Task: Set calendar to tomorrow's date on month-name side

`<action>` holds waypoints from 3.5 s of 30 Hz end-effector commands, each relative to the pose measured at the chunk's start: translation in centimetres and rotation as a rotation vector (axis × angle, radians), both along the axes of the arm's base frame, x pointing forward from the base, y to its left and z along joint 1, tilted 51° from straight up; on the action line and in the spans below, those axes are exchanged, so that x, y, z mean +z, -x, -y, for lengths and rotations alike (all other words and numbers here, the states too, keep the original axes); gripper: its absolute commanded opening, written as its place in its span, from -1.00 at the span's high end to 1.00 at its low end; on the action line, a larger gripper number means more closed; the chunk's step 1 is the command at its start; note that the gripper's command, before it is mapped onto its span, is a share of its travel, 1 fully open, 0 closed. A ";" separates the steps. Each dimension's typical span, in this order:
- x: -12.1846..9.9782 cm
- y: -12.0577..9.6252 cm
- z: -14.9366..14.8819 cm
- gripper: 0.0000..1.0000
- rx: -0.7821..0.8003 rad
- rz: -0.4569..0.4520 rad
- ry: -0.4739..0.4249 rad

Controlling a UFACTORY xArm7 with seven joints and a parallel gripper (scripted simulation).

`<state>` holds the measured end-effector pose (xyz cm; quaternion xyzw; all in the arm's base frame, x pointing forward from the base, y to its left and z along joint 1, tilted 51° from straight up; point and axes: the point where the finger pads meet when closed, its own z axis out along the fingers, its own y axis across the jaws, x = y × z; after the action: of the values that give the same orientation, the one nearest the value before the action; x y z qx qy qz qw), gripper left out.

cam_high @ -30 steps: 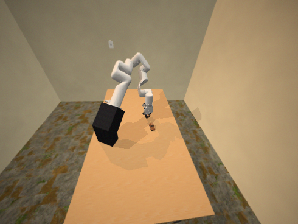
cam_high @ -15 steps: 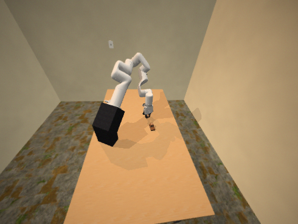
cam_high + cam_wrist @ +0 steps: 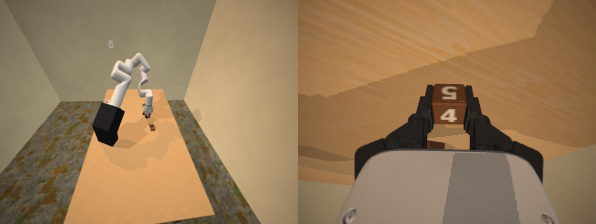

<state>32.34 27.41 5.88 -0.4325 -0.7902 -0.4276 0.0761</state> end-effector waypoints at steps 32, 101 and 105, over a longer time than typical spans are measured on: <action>-0.1 -0.1 0.0 0.43 -0.003 0.000 0.000; 3.3 1.3 4.0 0.01 -0.003 0.000 0.000; 4.5 1.8 5.4 0.01 -0.003 0.000 0.000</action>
<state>31.53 24.03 7.98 -0.4252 -0.7841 -0.4427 0.0920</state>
